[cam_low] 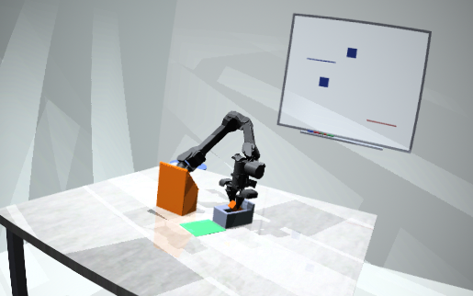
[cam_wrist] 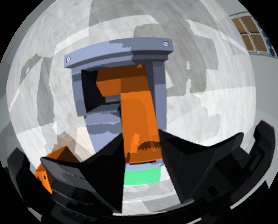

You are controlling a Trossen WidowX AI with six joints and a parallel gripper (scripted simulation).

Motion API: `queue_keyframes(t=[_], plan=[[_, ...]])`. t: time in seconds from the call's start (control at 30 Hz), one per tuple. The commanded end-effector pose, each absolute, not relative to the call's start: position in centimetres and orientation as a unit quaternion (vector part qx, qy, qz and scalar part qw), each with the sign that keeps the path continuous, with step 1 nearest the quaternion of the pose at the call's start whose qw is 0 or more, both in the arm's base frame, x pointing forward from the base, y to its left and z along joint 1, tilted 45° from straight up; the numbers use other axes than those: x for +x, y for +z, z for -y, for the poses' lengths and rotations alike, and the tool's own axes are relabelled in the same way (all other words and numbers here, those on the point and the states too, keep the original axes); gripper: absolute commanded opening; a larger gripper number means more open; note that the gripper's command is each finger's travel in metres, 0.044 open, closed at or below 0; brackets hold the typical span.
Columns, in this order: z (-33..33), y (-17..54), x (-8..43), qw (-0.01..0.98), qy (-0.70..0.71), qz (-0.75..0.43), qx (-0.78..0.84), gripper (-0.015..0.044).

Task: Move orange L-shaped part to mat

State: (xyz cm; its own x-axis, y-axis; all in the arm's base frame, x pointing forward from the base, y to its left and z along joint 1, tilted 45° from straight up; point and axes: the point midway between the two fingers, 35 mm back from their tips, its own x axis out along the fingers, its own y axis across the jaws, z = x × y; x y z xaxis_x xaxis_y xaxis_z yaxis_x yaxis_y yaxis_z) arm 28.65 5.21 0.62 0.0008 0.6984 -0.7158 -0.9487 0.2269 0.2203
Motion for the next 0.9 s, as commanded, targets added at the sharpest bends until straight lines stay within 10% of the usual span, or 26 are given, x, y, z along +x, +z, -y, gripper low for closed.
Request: queue_keyframes(t=[0.0, 0.87], plan=[[-4.7, 1.1, 28.8, 0.689, 0.598, -0.374, -0.168, 0.0], [-1.9, 3.9, 28.7, 0.688, 0.598, -0.375, -0.167, 0.0]])
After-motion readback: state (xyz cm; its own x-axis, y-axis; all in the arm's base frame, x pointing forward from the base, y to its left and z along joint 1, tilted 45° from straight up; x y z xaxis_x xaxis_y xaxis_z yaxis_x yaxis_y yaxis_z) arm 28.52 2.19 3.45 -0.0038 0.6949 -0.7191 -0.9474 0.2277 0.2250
